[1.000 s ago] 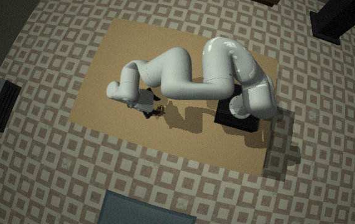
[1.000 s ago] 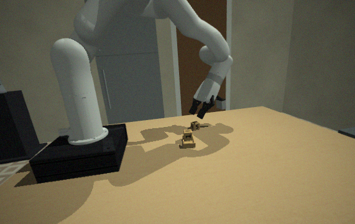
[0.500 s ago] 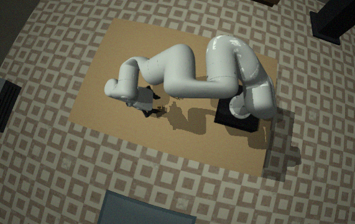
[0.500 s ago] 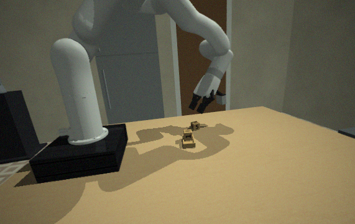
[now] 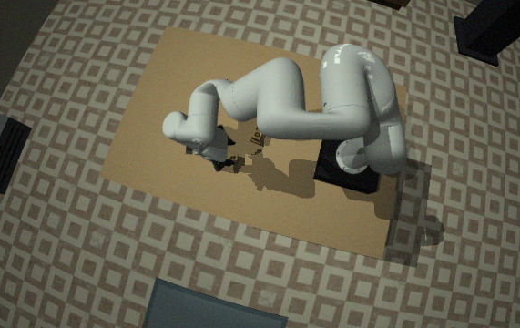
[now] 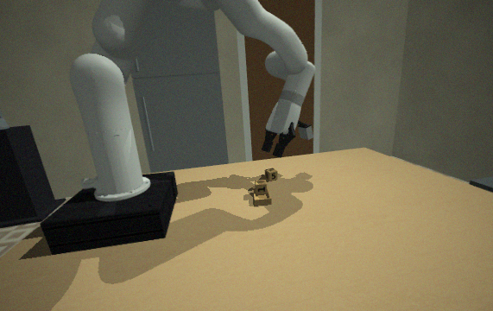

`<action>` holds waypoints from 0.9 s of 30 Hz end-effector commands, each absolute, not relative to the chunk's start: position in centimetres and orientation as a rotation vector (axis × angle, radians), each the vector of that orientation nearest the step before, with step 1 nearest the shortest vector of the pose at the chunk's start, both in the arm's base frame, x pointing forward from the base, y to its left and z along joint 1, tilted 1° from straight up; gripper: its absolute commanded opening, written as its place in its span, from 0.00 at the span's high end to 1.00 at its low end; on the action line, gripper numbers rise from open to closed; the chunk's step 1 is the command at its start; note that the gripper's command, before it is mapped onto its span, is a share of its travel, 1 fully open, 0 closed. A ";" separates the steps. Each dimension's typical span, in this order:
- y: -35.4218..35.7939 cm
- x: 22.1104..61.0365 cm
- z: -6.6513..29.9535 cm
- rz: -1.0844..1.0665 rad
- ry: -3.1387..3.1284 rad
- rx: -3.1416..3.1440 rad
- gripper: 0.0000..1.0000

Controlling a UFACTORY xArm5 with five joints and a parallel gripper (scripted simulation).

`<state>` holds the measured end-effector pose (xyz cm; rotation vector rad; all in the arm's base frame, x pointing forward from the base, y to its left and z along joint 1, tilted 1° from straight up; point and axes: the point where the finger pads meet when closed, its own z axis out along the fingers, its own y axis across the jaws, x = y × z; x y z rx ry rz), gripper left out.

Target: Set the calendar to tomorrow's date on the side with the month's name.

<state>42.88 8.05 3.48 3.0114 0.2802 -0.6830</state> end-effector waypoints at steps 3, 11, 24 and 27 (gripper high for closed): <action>8.0 42.7 3.8 -0.454 0.285 3.068 0.29; 8.0 42.7 3.8 -0.422 0.285 3.074 0.29; 7.7 42.2 3.9 0.009 0.282 3.129 0.29; 7.7 42.2 3.9 0.017 0.282 3.130 0.29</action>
